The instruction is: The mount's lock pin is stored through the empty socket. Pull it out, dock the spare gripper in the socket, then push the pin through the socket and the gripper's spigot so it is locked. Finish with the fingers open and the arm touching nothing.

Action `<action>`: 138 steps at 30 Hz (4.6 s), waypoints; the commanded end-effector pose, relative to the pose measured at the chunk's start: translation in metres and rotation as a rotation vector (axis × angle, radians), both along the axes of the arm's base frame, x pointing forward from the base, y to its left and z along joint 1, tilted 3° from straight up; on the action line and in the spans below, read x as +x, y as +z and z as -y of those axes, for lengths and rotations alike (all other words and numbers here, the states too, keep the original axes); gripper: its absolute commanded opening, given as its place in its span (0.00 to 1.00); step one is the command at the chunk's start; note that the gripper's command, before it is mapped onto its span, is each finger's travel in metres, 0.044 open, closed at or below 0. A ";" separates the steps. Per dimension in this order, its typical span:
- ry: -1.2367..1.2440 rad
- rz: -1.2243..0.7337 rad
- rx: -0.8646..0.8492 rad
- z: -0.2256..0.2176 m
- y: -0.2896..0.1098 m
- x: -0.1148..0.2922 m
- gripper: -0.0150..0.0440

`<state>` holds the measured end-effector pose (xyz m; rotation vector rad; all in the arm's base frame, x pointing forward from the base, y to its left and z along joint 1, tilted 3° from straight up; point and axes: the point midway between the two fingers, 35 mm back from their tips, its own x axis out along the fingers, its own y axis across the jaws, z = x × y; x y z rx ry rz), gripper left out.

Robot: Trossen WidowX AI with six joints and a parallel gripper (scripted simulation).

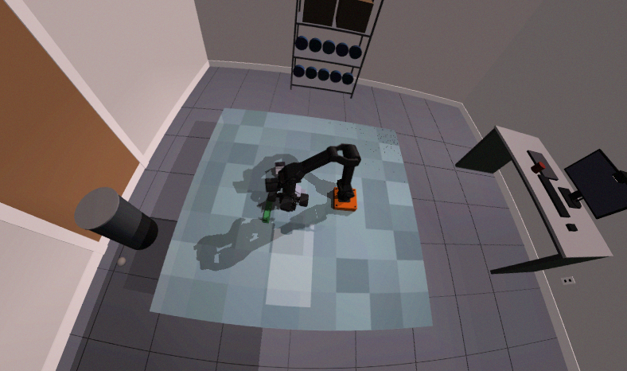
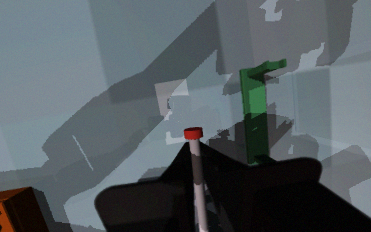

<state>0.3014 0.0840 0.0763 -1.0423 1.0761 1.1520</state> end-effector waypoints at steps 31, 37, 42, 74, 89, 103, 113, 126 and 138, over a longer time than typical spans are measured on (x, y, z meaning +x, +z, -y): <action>0.005 -0.001 0.044 -0.024 0.009 0.003 0.25; 0.005 -0.002 0.044 -0.028 0.009 0.003 0.25; 0.005 -0.006 0.043 -0.033 0.009 0.004 0.25; 0.004 -0.026 0.040 -0.058 0.014 0.007 0.25; 0.004 -0.036 0.039 -0.069 0.017 0.008 0.25; 0.008 -0.048 0.038 -0.070 0.032 0.004 0.25; 0.008 -0.057 0.034 -0.069 0.034 0.002 0.25; 0.010 -0.053 0.038 -0.080 0.042 0.029 0.25; 0.019 -0.051 0.036 -0.089 0.049 0.061 0.25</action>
